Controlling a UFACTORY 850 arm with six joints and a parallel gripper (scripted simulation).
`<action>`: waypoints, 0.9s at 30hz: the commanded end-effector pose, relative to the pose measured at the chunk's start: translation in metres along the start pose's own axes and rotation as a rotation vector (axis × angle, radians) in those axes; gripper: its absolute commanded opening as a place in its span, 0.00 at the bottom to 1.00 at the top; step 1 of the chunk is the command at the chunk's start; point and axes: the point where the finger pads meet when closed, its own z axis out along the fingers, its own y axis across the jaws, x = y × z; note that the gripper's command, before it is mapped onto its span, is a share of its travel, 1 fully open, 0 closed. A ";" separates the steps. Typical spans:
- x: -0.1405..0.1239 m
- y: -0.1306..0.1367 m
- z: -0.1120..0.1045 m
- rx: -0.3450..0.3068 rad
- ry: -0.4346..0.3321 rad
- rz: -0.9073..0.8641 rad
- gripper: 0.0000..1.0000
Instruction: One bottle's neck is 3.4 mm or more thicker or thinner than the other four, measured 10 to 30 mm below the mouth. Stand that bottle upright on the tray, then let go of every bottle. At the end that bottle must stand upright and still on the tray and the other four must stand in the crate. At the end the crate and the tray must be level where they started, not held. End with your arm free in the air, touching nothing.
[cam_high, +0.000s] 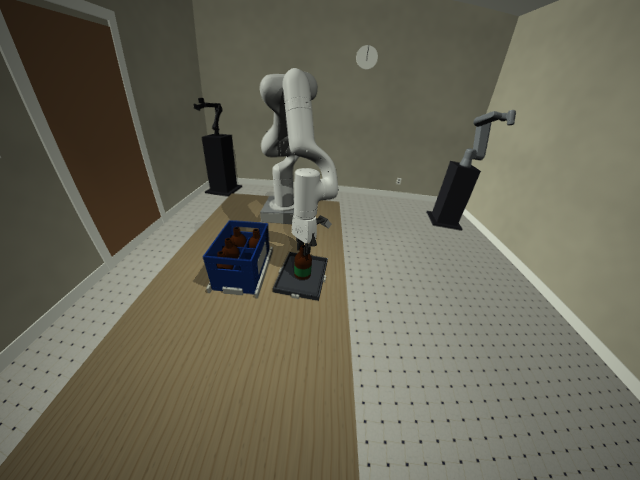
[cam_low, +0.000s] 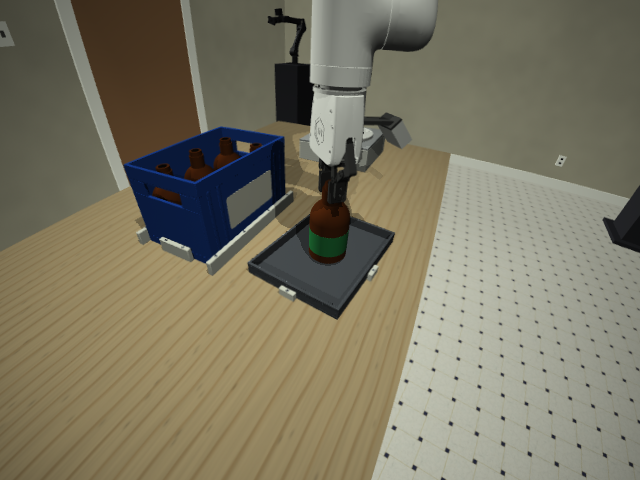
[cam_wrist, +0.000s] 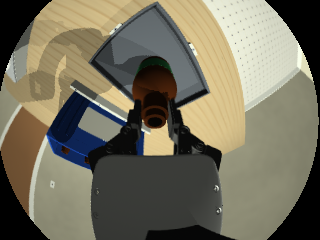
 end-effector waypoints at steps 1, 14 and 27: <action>0.000 0.001 -0.001 -0.002 -0.001 0.000 0.00; 0.000 0.001 0.000 -0.002 -0.001 0.000 0.00; 0.000 0.001 0.000 -0.002 -0.001 0.000 1.00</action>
